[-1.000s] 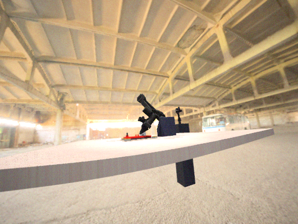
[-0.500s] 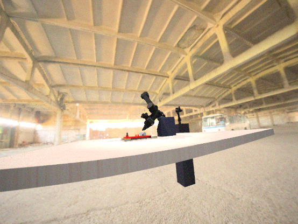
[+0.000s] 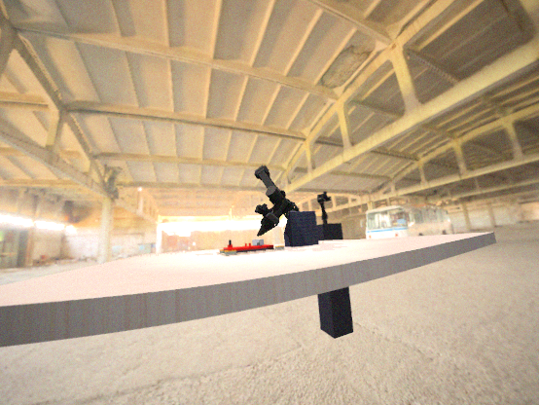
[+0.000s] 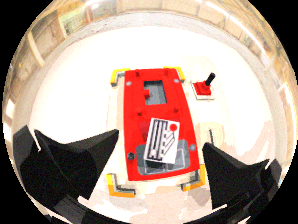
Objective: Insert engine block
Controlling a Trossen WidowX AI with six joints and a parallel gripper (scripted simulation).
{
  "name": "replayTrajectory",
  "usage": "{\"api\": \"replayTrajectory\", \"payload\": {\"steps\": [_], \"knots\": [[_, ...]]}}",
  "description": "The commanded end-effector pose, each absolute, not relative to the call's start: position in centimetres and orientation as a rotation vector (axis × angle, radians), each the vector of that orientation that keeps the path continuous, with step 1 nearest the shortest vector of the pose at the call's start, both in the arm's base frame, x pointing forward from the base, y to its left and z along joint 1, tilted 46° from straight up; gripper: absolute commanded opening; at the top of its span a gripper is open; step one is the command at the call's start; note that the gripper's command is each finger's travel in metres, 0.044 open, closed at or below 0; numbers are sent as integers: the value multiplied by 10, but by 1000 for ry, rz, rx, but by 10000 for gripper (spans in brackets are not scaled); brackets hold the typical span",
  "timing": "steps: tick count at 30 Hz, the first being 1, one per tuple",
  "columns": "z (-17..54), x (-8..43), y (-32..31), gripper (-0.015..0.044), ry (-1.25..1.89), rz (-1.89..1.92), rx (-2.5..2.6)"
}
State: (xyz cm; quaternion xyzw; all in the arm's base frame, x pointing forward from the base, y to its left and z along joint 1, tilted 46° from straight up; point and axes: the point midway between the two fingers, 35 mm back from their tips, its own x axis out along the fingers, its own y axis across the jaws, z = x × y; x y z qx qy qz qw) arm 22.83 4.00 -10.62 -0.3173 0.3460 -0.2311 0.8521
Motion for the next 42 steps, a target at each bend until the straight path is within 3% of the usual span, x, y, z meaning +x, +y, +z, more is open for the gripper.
{"api": "replayTrajectory", "payload": {"steps": [1,16,28,42], "knots": [[-106,228,40,440,730,-485,-672],[-120,246,52,440,1064,-568,-596],[-88,252,55,440,1382,-744,-478],[-84,255,53,440,1399,-756,-471]]}}
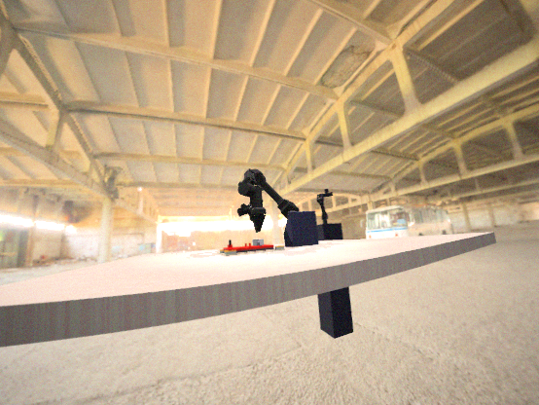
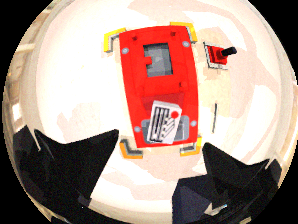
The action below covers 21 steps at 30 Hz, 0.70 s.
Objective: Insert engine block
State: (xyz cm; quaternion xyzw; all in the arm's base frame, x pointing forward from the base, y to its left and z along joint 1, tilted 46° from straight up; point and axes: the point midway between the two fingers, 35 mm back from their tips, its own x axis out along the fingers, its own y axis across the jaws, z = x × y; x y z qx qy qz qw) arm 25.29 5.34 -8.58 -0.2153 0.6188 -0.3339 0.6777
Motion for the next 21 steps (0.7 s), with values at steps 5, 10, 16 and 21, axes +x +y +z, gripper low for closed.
{"api": "replayTrajectory", "payload": {"steps": [5,10,16,21], "knots": [[-94,255,42,440,1399,-757,-471],[-96,256,41,440,1399,-757,-471],[-103,256,34,440,1398,-757,-471],[-108,256,28,440,1398,-757,-472]]}}
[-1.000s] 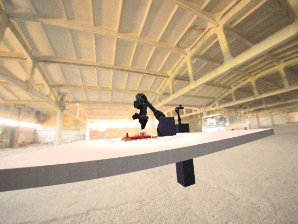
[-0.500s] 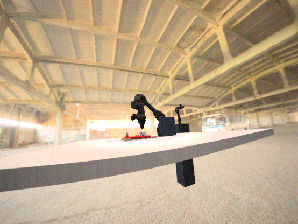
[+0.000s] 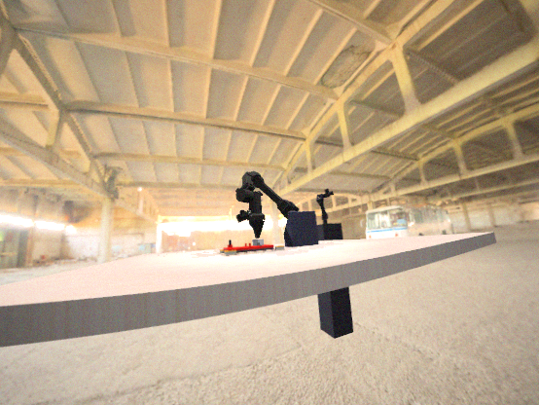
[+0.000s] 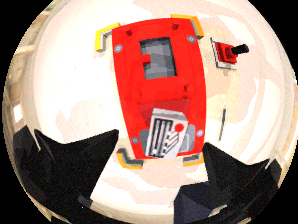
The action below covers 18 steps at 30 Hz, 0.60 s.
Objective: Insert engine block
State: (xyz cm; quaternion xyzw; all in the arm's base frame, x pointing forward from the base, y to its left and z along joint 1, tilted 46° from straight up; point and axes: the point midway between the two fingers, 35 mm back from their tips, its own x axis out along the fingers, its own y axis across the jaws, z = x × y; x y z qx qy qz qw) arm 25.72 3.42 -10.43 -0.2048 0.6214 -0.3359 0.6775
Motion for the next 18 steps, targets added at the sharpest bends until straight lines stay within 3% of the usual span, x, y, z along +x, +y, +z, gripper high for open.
{"api": "replayTrajectory", "payload": {"steps": [1,6,18], "knots": [[-110,256,27,440,1398,-757,-472],[-113,255,23,440,1398,-758,-472],[-113,255,23,125,1398,-758,-472]]}}
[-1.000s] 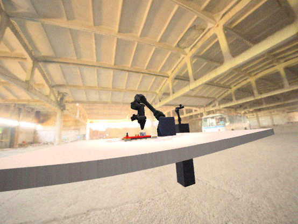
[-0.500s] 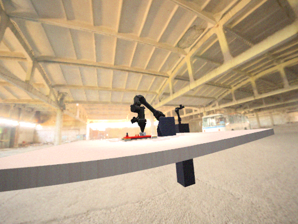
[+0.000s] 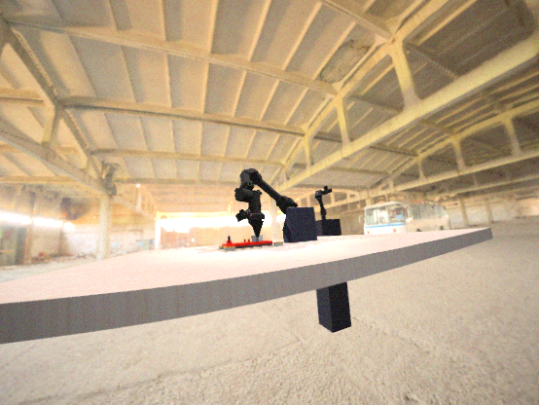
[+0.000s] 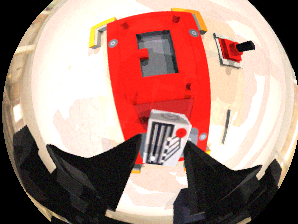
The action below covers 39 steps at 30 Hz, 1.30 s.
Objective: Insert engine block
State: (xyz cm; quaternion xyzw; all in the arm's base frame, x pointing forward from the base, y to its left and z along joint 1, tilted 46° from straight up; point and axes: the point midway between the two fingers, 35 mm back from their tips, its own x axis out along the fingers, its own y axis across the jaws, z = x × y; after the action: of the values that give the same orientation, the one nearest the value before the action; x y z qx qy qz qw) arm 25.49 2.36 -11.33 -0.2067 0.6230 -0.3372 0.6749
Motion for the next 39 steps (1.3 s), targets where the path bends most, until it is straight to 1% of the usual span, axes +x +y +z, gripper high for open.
{"api": "replayTrajectory", "payload": {"steps": [1,6,9,10,39], "knots": [[-113,255,23,118,1398,-758,-472],[-113,255,23,85,1398,-758,-472],[-112,256,24,6,1398,-757,-472],[-111,256,26,0,1398,-756,-471],[-52,260,91,0,1401,-750,-467]]}}
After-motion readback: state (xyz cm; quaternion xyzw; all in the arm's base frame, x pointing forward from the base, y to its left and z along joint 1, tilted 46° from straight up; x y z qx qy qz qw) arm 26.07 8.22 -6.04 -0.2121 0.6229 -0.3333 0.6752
